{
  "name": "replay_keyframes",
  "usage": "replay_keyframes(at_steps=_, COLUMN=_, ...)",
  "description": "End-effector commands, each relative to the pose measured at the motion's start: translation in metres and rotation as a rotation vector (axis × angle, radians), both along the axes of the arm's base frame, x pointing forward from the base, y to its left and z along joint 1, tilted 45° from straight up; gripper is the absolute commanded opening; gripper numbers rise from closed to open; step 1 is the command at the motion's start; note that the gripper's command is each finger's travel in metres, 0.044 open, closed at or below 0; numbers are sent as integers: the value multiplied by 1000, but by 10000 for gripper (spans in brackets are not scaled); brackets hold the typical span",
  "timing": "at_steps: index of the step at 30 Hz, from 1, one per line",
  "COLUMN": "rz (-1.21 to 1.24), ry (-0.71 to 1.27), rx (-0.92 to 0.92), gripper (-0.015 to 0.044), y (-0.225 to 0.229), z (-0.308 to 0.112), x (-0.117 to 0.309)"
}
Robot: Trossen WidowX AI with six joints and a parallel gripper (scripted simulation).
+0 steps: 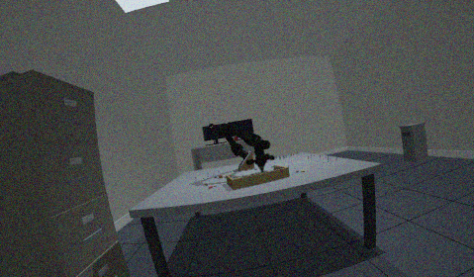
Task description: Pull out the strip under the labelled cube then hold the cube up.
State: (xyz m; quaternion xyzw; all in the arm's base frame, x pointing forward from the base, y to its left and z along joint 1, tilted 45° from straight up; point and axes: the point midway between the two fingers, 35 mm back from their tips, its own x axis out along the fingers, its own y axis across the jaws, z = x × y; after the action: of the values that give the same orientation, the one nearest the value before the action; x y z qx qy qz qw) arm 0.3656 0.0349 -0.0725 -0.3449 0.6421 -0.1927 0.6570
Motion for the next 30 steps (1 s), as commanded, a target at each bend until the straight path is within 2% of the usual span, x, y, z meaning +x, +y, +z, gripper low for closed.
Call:
replay_keyframes(at_steps=1, rz=2, ry=-2, rx=-4, gripper=0, y=-1, z=0, x=1)
replay_keyframes(at_steps=20, rz=2, ry=-2, rx=-4, gripper=0, y=-2, z=-2, x=1)
replay_keyframes(at_steps=30, rz=2, ry=-1, rx=-5, gripper=0, y=-5, z=-2, x=-13)
